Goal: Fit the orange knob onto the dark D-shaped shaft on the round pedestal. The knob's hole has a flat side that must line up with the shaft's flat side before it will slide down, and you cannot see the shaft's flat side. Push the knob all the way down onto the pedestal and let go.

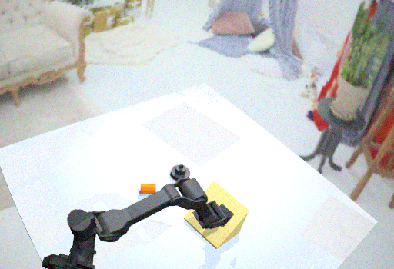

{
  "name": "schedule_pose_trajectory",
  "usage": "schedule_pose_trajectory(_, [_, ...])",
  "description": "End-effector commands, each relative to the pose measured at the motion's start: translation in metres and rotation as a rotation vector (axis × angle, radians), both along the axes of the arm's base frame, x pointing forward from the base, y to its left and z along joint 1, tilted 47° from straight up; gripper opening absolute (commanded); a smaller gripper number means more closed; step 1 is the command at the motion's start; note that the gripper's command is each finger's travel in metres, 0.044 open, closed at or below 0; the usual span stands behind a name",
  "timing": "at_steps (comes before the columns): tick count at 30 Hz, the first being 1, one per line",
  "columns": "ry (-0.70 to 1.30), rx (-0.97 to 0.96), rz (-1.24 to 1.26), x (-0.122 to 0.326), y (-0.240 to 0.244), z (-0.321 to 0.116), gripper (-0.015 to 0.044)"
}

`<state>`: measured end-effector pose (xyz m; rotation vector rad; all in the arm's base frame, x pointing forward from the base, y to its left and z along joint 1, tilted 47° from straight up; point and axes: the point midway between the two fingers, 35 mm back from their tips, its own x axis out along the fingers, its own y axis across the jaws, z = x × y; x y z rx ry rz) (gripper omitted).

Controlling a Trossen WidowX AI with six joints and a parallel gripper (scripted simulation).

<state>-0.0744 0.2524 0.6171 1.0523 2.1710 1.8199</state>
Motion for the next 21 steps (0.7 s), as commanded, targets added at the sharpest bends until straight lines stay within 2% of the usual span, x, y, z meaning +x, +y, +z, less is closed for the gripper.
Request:
schedule_pose_trajectory(1, [0.055,-0.15,-0.194,0.054,0.048,-0.029,0.044])
schedule_pose_trajectory(6, [0.117,-0.303,-0.406,0.123,0.081,-0.065,0.044])
schedule_pose_trajectory(11, [0.19,-0.457,-0.619,0.199,0.093,-0.107,0.044])
schedule_pose_trajectory(21, [0.325,-0.776,-0.972,0.334,0.059,-0.208,0.044])
